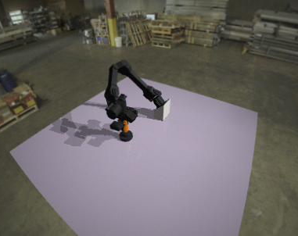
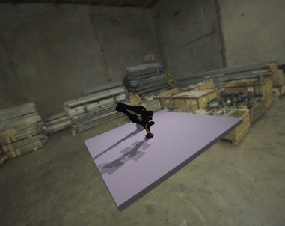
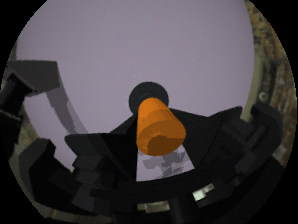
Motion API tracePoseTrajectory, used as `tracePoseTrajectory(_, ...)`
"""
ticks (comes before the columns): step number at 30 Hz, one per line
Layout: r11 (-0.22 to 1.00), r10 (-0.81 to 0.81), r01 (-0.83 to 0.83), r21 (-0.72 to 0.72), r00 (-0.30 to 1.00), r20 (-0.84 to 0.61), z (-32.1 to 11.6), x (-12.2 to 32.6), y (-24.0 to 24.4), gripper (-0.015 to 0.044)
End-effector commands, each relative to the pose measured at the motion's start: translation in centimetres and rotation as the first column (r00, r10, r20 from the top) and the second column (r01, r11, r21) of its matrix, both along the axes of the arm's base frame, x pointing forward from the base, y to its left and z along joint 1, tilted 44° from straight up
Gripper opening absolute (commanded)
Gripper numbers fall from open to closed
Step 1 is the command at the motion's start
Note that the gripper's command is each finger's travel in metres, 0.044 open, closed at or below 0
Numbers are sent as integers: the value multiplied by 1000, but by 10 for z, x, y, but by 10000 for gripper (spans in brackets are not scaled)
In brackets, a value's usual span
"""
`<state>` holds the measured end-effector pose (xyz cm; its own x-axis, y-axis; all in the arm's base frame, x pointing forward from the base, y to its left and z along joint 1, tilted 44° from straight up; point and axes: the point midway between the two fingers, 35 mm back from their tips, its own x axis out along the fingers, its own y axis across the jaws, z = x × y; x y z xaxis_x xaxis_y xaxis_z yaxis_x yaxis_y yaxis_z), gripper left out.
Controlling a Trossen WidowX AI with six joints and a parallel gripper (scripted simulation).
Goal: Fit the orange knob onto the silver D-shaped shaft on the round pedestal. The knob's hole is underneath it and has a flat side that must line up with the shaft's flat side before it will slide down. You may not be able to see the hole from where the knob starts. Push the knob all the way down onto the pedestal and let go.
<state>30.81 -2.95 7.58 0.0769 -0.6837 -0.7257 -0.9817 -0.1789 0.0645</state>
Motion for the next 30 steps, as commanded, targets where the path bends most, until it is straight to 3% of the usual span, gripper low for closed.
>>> tracePoseTrajectory(1,1000,3,-3,0,1000,0,0,0,-1,0)
tracePoseTrajectory(17,1000,3,-3,0,1000,0,3,1,2,0)
tracePoseTrajectory(24,989,145,-147,-6,980,-136,3,2,3,0)
tracePoseTrajectory(30,988,152,-155,-5,978,-143,2,1,1,0)
